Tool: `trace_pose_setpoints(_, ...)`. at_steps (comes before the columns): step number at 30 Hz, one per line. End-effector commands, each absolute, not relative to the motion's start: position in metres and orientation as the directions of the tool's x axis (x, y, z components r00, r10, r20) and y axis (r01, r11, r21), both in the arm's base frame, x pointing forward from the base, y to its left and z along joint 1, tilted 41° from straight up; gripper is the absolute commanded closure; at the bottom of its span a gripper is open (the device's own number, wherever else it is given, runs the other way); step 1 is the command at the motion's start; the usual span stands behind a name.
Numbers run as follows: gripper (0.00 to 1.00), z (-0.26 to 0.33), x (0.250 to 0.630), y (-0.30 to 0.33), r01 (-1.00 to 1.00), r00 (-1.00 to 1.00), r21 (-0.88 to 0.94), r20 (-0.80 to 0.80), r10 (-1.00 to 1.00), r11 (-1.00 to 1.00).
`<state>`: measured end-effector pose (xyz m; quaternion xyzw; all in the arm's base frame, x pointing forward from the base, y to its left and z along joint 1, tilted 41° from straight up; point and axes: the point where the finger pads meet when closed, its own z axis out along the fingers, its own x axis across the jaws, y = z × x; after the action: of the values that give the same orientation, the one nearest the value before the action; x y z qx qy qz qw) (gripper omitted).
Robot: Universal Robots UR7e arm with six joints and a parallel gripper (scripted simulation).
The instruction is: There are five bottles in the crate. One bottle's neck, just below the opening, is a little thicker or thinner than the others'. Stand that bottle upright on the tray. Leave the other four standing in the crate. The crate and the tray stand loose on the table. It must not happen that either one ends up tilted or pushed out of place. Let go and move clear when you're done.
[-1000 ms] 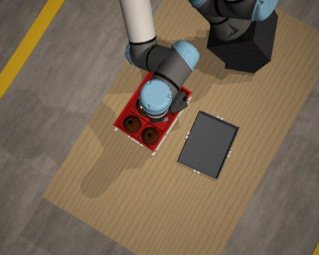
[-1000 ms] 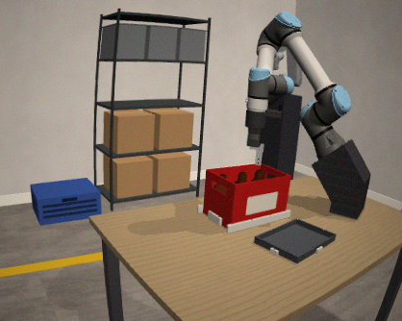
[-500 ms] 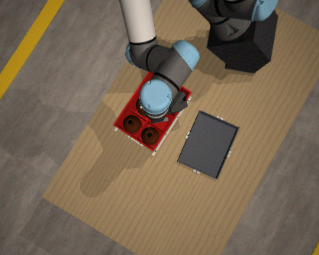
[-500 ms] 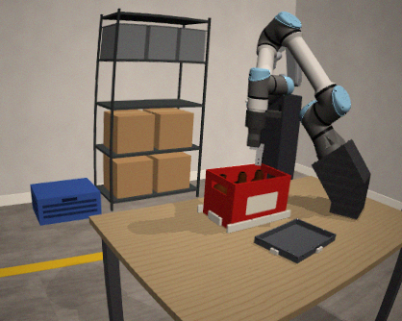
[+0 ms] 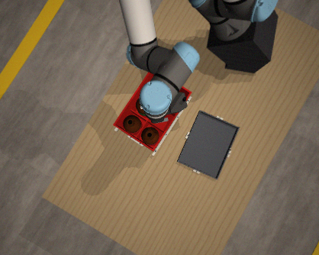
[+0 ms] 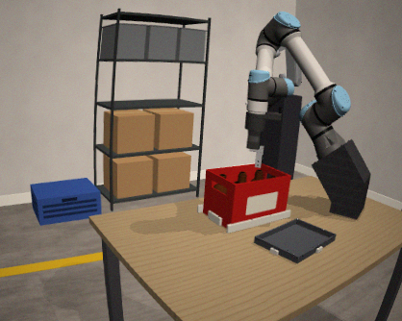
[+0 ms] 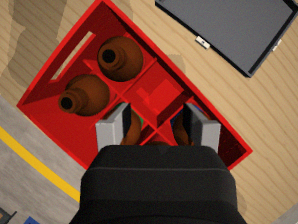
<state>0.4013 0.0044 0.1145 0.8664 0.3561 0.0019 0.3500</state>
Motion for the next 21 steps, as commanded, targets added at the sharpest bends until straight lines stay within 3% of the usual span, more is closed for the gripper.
trace_pose_setpoints(1,0.00,0.111,0.403,0.002,0.615,0.746,0.609,-0.245,0.619,-0.501)
trace_pose_setpoints(21,0.00,0.094,0.409,-0.012,0.615,0.746,0.609,-0.245,0.619,-0.501)
